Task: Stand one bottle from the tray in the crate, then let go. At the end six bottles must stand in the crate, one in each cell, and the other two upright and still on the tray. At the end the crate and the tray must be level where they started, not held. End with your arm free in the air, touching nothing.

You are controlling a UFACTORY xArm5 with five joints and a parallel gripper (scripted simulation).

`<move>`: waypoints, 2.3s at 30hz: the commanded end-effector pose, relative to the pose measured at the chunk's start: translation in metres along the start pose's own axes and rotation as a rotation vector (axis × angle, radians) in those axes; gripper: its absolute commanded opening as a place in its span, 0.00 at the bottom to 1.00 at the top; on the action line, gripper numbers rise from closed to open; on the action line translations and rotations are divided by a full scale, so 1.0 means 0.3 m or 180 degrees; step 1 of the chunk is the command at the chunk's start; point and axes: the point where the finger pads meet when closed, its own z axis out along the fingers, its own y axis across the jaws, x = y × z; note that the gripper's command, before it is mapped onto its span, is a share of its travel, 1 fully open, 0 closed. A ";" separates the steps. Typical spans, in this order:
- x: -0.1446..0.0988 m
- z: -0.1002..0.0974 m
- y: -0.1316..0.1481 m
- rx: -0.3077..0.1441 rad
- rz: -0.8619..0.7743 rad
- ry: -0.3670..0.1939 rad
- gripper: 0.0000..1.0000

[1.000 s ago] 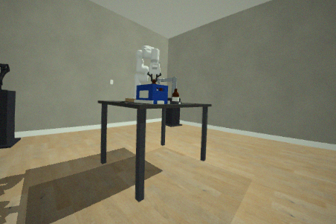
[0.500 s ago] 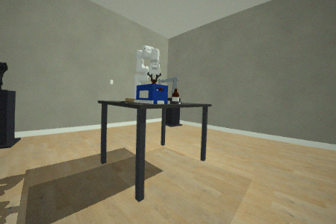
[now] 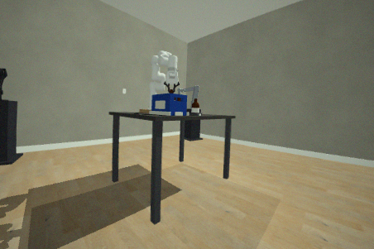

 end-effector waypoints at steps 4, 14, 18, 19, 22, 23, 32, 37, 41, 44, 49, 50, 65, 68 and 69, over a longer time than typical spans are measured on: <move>0.004 0.021 -0.001 0.0005 0.0000 0.0013 0.00; 0.004 0.053 -0.001 0.0005 0.0000 0.0013 0.00; 0.004 0.066 -0.001 0.0005 0.0000 0.0013 0.00; 0.004 0.069 -0.002 0.0005 0.0000 0.0013 0.00; 0.004 0.077 -0.002 0.0005 0.0000 0.0013 0.00; 0.004 0.079 -0.002 0.0005 0.0000 0.0013 0.00; 0.004 0.089 -0.002 0.0005 0.0000 0.0013 0.00; 0.004 0.090 -0.002 0.0005 0.0000 0.0013 0.00; 0.004 0.090 -0.002 0.0005 0.0000 0.0013 0.00; 0.004 0.090 -0.002 0.0005 0.0000 0.0013 0.00; 0.004 0.090 -0.002 0.0005 0.0000 0.0013 0.00; 0.004 0.090 -0.002 0.0005 0.0000 0.0013 0.00; 0.004 0.093 -0.002 0.0005 0.0000 0.0013 0.00; 0.004 0.095 -0.002 0.0005 0.0000 0.0013 0.00; 0.004 0.096 -0.002 0.0005 0.0000 0.0013 0.00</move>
